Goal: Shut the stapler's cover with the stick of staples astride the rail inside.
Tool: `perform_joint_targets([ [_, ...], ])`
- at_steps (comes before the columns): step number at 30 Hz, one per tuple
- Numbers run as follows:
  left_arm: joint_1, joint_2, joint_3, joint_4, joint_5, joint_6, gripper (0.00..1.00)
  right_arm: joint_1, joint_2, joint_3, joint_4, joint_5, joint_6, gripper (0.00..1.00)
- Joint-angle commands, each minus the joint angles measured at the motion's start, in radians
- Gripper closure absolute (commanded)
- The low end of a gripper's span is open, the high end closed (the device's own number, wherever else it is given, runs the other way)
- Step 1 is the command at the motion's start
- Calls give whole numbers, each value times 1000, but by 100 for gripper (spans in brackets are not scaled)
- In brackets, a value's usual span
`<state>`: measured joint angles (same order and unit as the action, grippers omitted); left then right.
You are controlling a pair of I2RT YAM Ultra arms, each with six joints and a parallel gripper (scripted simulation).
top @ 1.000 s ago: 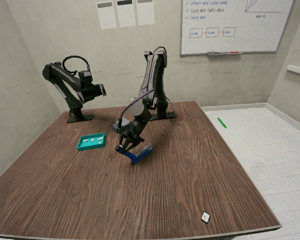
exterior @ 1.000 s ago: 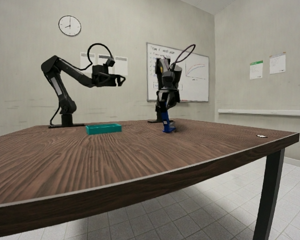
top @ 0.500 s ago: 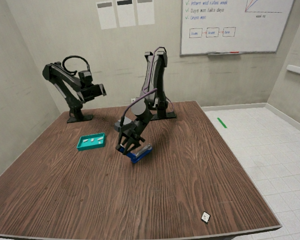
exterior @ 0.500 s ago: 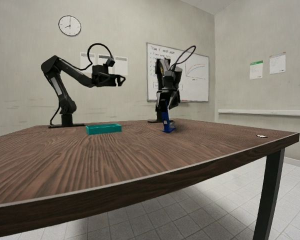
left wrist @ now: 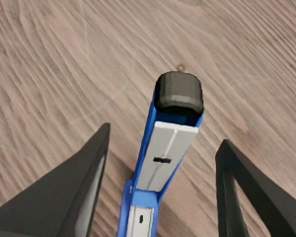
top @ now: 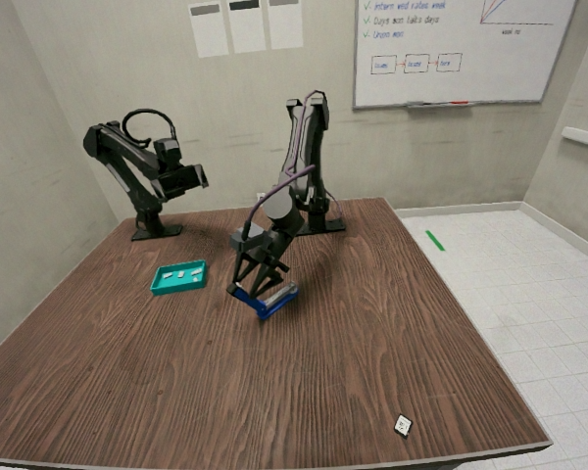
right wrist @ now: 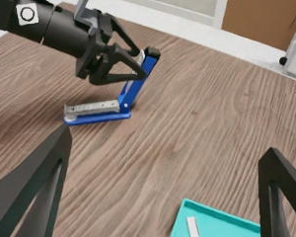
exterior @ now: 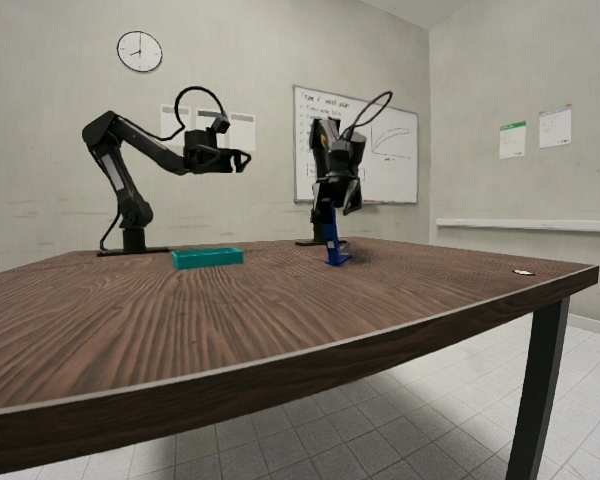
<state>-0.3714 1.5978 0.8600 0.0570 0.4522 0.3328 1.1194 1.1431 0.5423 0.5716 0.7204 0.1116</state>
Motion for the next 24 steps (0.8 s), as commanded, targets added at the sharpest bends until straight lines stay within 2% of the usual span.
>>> perform_joint_targets([
  [1,29,-76,-18,-55,30,26,36,5,9,34,12,11,1,0],
  [6,53,-132,-32,-103,49,42,36,5,9,34,12,11,1,0],
  [7,57,-139,-20,-116,43,34,47,5,9,34,12,11,1,0],
  [8,57,-140,-8,-122,39,18,50,5,9,34,12,11,1,0],
  [12,31,-141,45,-96,-2,-35,50,5,9,34,12,11,1,0],
  [16,9,-89,126,-229,-44,-22,50,5,9,34,12,11,1,0],
  [21,-19,4,335,-497,-125,6,50,5,9,34,12,11,1,0],
  [23,-19,4,335,-497,-125,6,50,5,9,34,12,11,1,0],
  [24,-25,38,405,-579,-145,13,50,5,9,34,12,11,1,0],
])
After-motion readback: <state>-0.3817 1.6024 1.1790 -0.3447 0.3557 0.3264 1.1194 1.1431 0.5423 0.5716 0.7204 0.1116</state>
